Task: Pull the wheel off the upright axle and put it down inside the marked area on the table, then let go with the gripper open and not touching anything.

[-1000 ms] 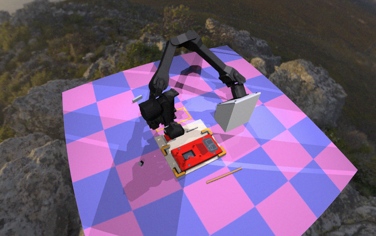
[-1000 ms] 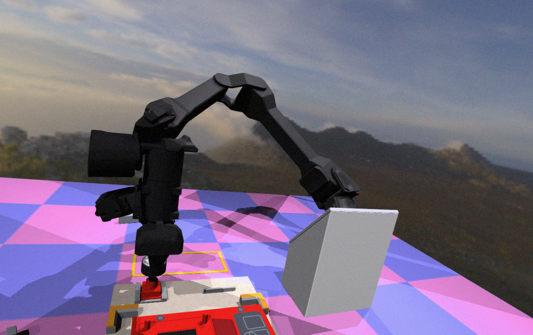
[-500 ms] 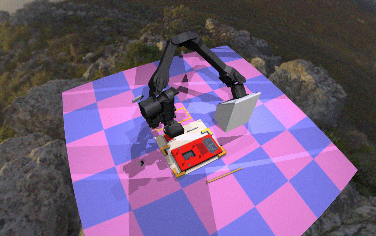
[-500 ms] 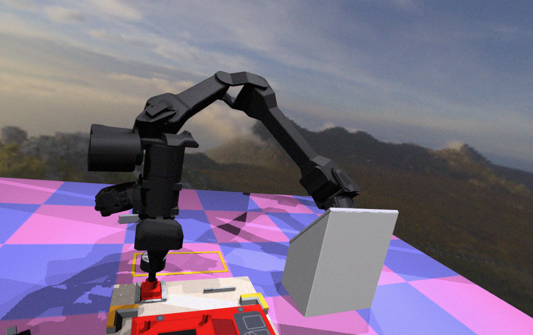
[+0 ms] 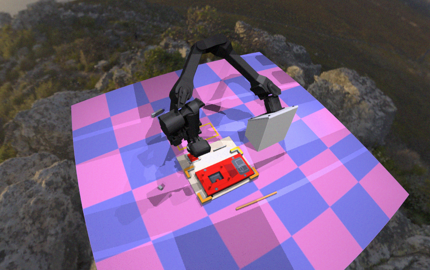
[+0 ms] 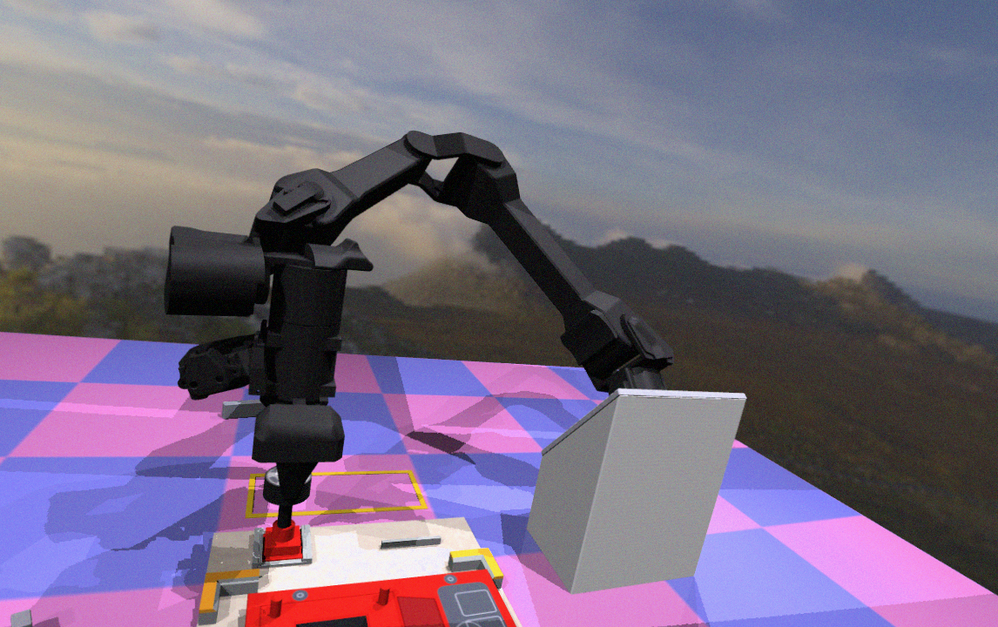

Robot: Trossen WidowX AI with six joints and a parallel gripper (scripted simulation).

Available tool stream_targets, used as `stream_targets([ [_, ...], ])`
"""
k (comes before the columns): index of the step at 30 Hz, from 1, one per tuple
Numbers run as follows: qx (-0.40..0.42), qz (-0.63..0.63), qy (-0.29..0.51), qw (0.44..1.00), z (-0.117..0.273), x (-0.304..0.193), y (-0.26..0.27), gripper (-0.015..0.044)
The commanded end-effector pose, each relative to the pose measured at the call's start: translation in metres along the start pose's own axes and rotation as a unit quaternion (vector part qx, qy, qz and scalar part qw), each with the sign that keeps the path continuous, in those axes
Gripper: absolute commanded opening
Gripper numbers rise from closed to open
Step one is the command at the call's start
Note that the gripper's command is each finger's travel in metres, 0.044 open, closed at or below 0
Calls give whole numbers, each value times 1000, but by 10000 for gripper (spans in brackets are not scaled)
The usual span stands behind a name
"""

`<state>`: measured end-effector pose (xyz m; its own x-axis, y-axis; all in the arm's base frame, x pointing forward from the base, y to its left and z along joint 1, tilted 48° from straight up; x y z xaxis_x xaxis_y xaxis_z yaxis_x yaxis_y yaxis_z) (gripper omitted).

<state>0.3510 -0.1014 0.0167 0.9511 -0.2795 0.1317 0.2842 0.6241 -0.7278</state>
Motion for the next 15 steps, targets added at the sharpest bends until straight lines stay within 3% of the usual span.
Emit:
stream_targets([
  [1, 2, -2, 1, 1000, 1, 0, 0, 0],
  [15, 2, -1, 1, 1000, 32, -1, 0, 0],
])
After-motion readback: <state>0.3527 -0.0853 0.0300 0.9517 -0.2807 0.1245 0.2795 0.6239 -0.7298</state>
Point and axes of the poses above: the point midway between the two fingers, 35 mm back from their tips, its own z axis back along the fingers, its own y axis across the jaws, x = y × z, the point moved 2 cm from there along z, back along the fingers, and after that the axes turned 9 degrees about -z, right-handed, at the moved point
